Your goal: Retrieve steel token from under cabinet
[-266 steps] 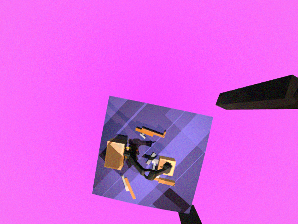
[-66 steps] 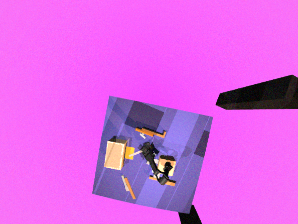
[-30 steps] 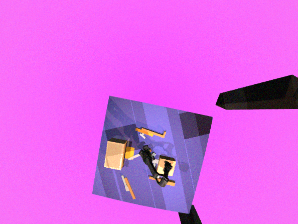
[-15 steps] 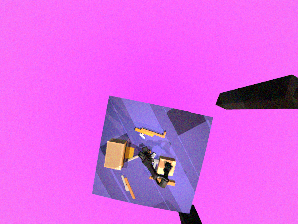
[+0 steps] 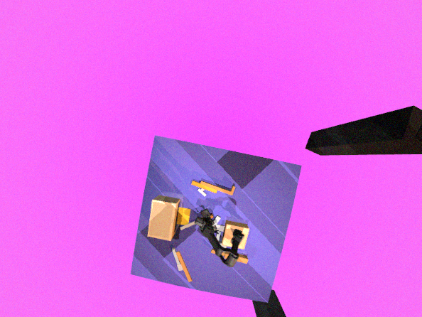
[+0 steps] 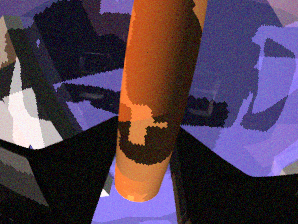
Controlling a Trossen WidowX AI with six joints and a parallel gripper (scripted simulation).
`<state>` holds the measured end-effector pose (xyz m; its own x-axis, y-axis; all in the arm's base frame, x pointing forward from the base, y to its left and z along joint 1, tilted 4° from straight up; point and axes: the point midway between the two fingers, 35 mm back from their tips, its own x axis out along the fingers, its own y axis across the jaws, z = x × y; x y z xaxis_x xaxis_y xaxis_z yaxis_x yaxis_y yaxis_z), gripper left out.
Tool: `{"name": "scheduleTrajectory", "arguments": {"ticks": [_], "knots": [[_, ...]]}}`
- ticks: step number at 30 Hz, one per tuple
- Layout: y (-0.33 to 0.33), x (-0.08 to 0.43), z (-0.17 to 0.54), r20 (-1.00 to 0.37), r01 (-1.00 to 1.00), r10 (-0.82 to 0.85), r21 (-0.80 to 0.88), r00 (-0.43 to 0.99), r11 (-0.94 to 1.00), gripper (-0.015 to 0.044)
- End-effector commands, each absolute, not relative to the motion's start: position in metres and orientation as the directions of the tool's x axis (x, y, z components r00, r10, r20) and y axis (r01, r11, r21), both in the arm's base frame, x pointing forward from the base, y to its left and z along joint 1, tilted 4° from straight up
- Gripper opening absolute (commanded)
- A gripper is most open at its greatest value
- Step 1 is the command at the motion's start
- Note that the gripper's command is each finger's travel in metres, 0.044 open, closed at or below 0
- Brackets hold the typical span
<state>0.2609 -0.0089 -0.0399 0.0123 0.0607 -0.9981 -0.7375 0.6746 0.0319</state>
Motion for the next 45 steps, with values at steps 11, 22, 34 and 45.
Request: {"name": "scheduleTrajectory", "arguments": {"ticks": [11, 22, 34, 45], "knots": [[0.006, 0.261, -0.038, -0.998, -0.739, 0.061, 0.029, 0.016, 0.673, 0.0], [0.017, 0.26, -0.037, -0.998, -0.739, 0.062, 0.03, 0.016, 0.673, 0.0], [0.029, 0.259, -0.036, -0.998, -0.739, 0.063, 0.031, 0.016, 0.673, 0.0], [0.04, 0.257, -0.036, -0.998, -0.739, 0.064, 0.031, 0.016, 0.673, 0.0]]}}
